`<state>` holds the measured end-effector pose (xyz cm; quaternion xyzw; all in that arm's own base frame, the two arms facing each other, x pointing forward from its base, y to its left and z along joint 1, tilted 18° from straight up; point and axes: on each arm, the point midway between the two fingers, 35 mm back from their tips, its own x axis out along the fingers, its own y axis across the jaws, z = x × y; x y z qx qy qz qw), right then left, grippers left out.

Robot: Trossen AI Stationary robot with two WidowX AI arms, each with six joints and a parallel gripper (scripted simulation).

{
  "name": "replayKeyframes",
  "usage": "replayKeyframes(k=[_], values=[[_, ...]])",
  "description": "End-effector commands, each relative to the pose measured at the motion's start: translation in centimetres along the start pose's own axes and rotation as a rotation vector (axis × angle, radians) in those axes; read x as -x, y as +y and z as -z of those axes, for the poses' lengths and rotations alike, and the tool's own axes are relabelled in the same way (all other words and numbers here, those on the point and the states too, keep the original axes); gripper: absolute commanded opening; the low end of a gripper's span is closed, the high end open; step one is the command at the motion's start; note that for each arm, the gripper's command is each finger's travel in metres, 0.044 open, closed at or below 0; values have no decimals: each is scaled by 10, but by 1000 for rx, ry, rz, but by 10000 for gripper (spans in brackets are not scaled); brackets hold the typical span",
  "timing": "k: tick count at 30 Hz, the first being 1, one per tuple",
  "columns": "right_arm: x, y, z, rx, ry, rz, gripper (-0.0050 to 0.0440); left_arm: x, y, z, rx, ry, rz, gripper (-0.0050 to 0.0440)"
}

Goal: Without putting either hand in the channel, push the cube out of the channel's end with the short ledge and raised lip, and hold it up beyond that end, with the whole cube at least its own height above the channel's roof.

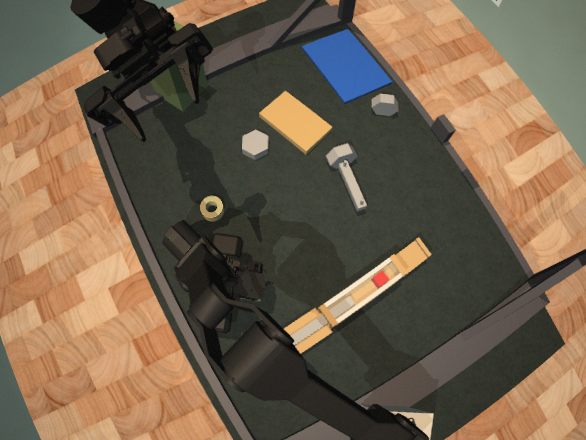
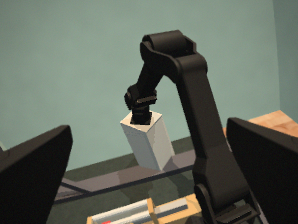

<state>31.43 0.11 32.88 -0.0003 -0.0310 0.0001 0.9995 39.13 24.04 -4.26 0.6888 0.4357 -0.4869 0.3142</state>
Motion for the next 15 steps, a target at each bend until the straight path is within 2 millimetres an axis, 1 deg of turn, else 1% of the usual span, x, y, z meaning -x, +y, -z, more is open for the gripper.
replayKeyframes(k=[1,2,5,6,15], values=[[2,0,-8,-1,-20,1,400,-8,1,0,-2,2,-6,150],[2,0,-8,-1,-20,1,400,-4,1,0,-2,2,-6,150],[2,0,-8,-1,-20,1,400,-3,2,2,-3,-4,-4,150],[2,0,-8,-1,-20,1,400,-3,1,1,-3,-2,-4,0],[2,0,-8,-1,-20,1,400,-3,1,1,-3,-2,-4,0]])
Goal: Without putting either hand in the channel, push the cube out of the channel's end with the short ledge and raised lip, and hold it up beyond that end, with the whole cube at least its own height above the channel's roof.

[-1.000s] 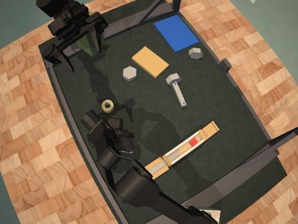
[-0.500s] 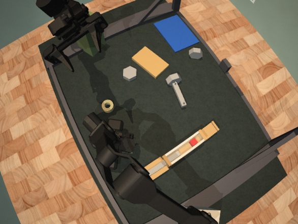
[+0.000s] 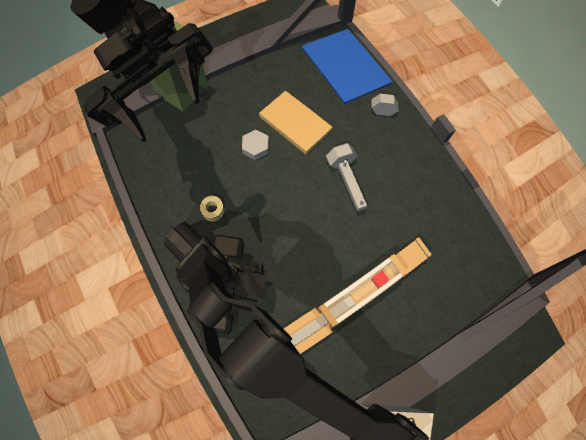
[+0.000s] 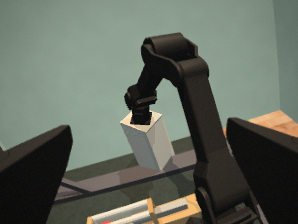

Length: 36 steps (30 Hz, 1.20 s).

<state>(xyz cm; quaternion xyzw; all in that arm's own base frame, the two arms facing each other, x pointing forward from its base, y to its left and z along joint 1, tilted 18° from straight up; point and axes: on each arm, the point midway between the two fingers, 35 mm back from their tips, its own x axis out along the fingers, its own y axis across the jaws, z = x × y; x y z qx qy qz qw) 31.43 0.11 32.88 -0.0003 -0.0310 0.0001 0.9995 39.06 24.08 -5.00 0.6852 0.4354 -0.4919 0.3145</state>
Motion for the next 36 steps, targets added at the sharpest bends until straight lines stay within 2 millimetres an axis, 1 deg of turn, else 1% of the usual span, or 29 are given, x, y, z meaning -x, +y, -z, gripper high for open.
replayKeyframes(k=[1,5,13,15,29,32,36], values=[[2,0,-8,-1,-20,1,400,4,2,4,-1,9,-10,0],[2,0,-8,-1,-20,1,400,4,2,4,-1,9,-10,0],[2,0,-8,-1,-20,1,400,19,2,4,-1,10,-10,0],[2,0,-8,-1,-20,1,400,19,2,4,-1,10,-10,0],[2,0,-8,-1,-20,1,400,50,4,8,5,27,-21,0],[2,0,-8,-1,-20,1,400,51,4,8,5,27,-21,0],[2,0,-8,-1,-20,1,400,58,4,8,5,28,-21,0]])
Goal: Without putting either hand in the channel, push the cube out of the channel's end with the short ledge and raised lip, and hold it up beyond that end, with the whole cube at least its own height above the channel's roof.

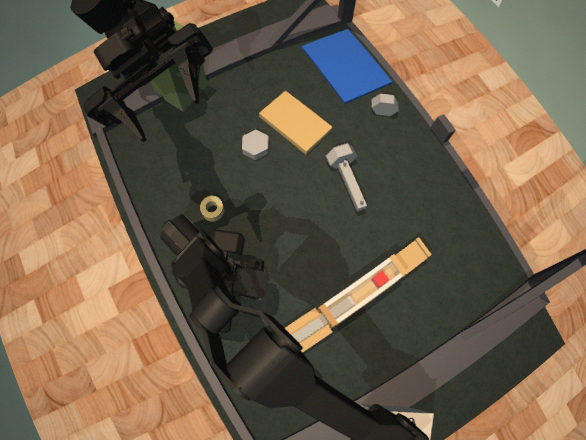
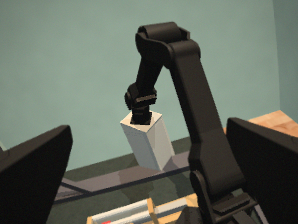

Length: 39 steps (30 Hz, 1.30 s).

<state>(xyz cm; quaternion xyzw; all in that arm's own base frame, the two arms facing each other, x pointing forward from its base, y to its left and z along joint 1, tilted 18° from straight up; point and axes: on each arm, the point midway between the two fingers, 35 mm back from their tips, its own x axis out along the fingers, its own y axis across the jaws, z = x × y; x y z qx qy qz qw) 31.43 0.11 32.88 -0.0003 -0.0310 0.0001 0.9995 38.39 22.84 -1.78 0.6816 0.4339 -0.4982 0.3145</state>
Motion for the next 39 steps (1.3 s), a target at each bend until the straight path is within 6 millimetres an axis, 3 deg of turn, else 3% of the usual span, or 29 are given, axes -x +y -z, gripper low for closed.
replayKeyframes(k=[1,23,31,39], values=[[2,0,-8,-1,-20,1,400,26,5,11,11,44,-27,0],[2,0,-8,-1,-20,1,400,60,4,11,12,47,-27,0],[2,0,-8,-1,-20,1,400,61,5,11,12,48,-28,0],[2,0,-8,-1,-20,1,400,57,-35,-2,177,36,-21,0]])
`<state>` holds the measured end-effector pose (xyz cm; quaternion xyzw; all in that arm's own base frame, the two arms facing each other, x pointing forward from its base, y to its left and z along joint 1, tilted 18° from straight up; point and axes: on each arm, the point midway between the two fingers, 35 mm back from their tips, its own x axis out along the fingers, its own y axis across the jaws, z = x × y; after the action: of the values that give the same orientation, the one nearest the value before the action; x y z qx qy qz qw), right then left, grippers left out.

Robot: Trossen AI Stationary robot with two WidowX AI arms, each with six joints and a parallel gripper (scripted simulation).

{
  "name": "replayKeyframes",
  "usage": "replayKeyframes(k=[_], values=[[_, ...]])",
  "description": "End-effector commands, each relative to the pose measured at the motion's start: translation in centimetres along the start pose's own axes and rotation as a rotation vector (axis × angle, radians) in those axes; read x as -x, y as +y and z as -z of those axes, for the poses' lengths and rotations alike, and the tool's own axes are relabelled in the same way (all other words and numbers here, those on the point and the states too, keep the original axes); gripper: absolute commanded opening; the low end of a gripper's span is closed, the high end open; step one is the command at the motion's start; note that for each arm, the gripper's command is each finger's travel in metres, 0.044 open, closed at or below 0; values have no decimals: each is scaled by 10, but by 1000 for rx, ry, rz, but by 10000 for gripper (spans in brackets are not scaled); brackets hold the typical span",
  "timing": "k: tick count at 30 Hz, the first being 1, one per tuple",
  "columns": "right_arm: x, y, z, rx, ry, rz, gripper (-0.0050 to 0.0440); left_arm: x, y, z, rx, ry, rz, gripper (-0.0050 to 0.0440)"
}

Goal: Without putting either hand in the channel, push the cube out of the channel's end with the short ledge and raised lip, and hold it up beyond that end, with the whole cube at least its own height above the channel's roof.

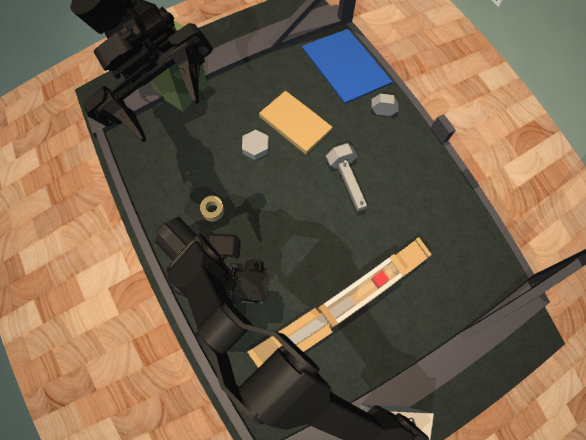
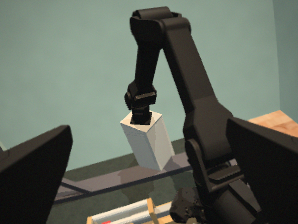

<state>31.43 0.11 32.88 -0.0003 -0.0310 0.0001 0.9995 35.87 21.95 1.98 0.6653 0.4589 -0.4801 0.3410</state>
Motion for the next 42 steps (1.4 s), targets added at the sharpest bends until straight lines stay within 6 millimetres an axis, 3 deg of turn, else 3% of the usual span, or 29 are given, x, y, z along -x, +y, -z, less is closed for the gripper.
replayKeyframes(k=[1,16,22,33,42], values=[[2,0,-8,-1,-20,1,400,15,-23,4,121,32,-32,0],[2,0,-8,-1,-20,1,400,13,-95,-26,472,39,-47,0],[2,0,-8,-1,-20,1,400,12,-114,-38,575,43,-53,0],[2,0,-8,-1,-20,1,400,9,-130,-51,655,37,-46,0],[2,0,-8,-1,-20,1,400,9,-131,-51,657,35,-43,0]])
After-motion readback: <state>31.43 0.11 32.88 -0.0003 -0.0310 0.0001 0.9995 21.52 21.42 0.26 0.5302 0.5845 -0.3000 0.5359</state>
